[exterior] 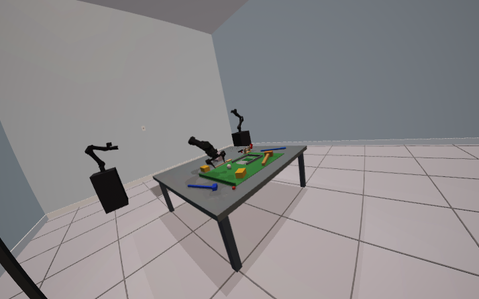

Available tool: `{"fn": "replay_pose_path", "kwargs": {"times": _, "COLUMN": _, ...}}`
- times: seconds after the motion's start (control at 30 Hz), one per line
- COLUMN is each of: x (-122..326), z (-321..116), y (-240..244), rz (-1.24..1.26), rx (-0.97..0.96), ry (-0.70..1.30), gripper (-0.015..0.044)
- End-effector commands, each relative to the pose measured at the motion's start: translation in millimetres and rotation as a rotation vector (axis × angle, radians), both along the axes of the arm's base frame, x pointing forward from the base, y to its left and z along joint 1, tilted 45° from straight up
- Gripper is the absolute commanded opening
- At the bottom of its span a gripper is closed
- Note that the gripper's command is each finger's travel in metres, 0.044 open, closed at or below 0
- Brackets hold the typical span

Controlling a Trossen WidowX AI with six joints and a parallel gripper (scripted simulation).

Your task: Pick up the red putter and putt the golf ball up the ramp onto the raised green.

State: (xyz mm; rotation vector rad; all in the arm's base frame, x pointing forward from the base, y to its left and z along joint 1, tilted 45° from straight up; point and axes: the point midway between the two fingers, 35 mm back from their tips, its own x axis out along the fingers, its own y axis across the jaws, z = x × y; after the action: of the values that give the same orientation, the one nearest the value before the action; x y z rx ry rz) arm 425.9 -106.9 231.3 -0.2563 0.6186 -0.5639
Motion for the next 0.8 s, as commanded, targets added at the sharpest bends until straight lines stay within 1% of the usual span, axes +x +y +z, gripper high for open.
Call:
{"fn": "replay_pose_path", "kwargs": {"times": 0.0, "x": 10, "z": -39, "y": 48, "rz": 0.136, "rx": -0.019, "ry": 0.143, "gripper": 0.044}}
{"fn": "replay_pose_path", "kwargs": {"times": 0.17, "x": 13, "z": -68, "y": 86, "rz": 0.254, "rx": -0.046, "ry": 0.265, "gripper": 0.044}}
{"fn": "replay_pose_path", "kwargs": {"times": 0.27, "x": 10, "z": -102, "y": 128, "rz": 0.392, "rx": -0.082, "ry": 0.41, "gripper": 0.044}}
{"fn": "replay_pose_path", "kwargs": {"times": 0.4, "x": -5, "z": -146, "y": 182, "rz": 0.578, "rx": -0.144, "ry": 0.603, "gripper": 0.044}}
{"fn": "replay_pose_path", "kwargs": {"times": 0.57, "x": -42, "z": -200, "y": 244, "rz": 0.82, "rx": -0.248, "ry": 0.855, "gripper": 0.044}}
{"fn": "replay_pose_path", "kwargs": {"times": 0.77, "x": -109, "z": -258, "y": 302, "rz": 1.105, "rx": -0.41, "ry": 1.167, "gripper": 0.044}}
